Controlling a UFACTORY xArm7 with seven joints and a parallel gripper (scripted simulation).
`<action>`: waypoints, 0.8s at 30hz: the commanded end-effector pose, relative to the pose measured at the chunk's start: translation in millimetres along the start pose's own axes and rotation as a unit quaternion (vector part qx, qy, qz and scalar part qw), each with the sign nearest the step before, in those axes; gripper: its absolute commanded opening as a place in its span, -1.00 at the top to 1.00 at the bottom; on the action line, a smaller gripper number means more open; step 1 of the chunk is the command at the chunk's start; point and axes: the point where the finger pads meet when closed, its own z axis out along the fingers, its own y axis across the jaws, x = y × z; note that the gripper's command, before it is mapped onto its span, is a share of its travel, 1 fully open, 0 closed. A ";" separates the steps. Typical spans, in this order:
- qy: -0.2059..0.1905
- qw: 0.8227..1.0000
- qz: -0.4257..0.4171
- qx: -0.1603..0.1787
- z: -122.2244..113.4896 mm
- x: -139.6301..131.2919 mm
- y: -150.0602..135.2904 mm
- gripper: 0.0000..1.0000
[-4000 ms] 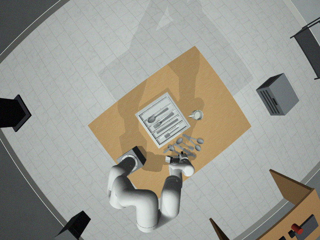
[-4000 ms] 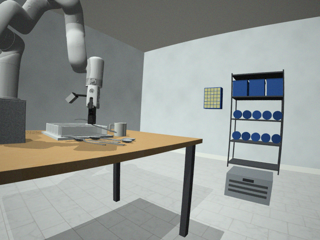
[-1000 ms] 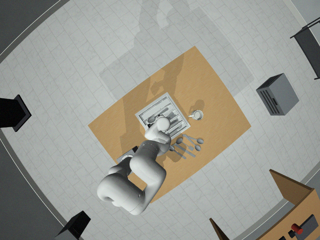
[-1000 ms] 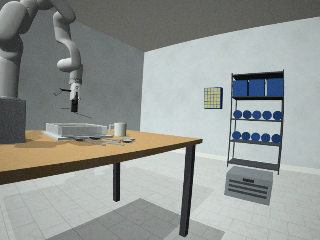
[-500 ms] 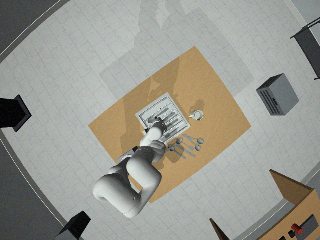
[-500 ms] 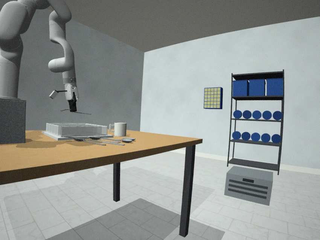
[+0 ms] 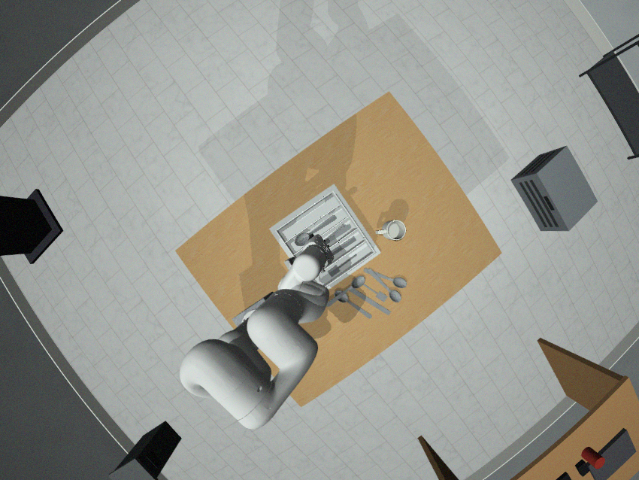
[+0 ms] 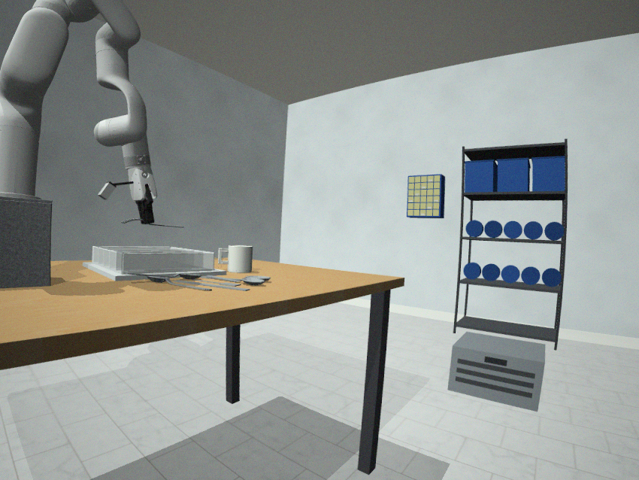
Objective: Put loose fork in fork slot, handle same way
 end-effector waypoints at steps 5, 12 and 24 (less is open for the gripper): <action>-0.012 1.000 0.000 0.010 0.4 -0.8 0.3 0.94; -0.012 1.000 0.000 0.010 2.6 -0.3 0.2 0.94; -0.012 1.000 0.000 0.009 18.2 3.8 -0.2 0.94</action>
